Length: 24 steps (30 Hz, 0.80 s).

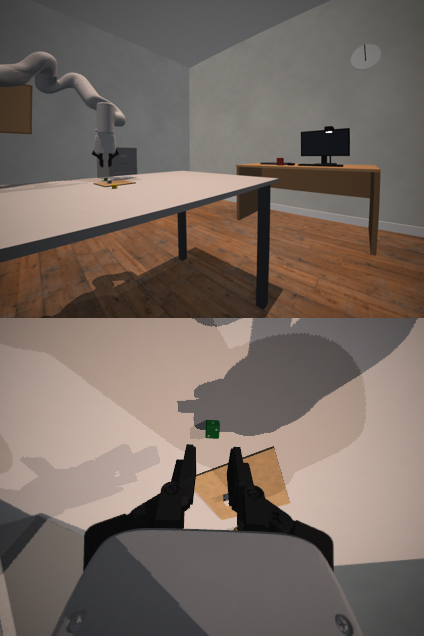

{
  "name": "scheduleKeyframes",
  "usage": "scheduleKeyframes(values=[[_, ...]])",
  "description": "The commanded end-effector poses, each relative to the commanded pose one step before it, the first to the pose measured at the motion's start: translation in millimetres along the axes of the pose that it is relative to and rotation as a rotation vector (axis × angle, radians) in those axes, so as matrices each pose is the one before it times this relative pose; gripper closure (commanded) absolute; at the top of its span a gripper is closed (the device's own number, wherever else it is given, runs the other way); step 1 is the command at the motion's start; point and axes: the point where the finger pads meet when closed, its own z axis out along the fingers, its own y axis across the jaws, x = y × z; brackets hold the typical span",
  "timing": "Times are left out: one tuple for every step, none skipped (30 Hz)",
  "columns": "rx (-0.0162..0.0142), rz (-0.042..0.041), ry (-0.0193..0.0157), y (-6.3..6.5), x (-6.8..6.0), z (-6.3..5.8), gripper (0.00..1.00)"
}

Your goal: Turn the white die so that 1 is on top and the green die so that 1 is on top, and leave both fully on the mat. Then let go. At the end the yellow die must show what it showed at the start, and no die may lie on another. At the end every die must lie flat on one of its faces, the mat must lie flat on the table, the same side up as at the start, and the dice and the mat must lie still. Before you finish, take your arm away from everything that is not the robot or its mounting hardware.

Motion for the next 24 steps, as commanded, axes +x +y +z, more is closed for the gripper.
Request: scheduleKeyframes(values=[[-0.00158,-0.00063,0.0009,0.62,0.35,1.51,0.69],[-0.00005,-0.00006,0.00009,-0.01,-0.01,0.72,0.69],[-0.00005,-0.00006,0.00008,-0.01,-0.02,0.81,0.69],[0.0,0.0,0.00001,-0.01,-0.01,0.96,0.69],[0.0,0.0,0.0,-0.01,-0.02,1.04,0.69],[0.0,0.0,0.0,-0.02,-0.02,1.12,0.69],[0.0,0.0,-0.00001,-0.02,-0.02,1.19,0.69],[0.0,0.0,0.0,-0.01,-0.02,1.27,0.69],[0.0,0.0,0.0,-0.02,-0.02,1.33,0.69],[0.0,0.0,0.0,-0.02,-0.03,1.39,0.69],[0.0,0.0,0.0,-0.02,-0.03,1.45,0.69],[0.0,0.0,0.00001,-0.02,-0.02,1.5,0.69],[0.0,0.0,0.0,0.0,0.0,0.0,0.69],[0.0,0.0,0.0,0.0,0.0,0.0,0.69],[0.0,0.0,0.0,-0.02,-0.03,1.54,0.69],[0.0,0.0,-0.00001,-0.02,-0.03,1.57,0.69],[0.0,0.0,0.00001,-0.02,-0.02,1.61,0.69],[0.0,0.0,0.0,-0.02,-0.03,1.63,0.69],[0.0,0.0,-0.00001,-0.02,-0.03,1.64,0.69],[0.0,0.0,0.00001,-0.02,-0.02,1.65,0.69],[0.0,0.0,0.0,-0.02,-0.03,1.65,0.69],[0.0,0.0,0.0,-0.02,-0.03,1.65,0.69],[0.0,0.0,0.00001,-0.02,-0.02,1.64,0.69],[0.0,0.0,0.0,-0.02,-0.03,1.62,0.69]])
